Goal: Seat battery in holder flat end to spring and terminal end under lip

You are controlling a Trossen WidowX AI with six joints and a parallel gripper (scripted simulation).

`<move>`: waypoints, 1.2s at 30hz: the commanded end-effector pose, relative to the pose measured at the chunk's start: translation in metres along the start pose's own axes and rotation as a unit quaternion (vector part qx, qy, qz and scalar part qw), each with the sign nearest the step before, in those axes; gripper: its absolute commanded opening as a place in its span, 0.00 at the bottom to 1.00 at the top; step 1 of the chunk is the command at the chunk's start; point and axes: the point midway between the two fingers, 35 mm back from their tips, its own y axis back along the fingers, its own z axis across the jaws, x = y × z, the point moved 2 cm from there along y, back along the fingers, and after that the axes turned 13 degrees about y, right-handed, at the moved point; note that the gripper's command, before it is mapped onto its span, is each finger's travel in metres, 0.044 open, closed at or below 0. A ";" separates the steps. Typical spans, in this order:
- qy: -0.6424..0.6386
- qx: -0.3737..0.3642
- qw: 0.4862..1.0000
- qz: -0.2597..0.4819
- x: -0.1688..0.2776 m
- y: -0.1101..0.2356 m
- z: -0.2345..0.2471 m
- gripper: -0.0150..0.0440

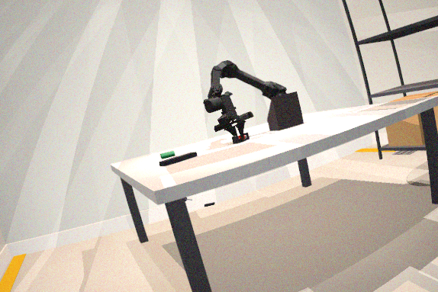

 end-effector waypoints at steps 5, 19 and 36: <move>-0.001 -0.002 1.000 0.005 -0.002 -0.001 0.000 0.39; 0.000 -0.002 1.000 0.005 -0.002 0.002 0.000 0.56; 0.002 -0.003 1.000 0.003 -0.004 0.077 0.013 0.87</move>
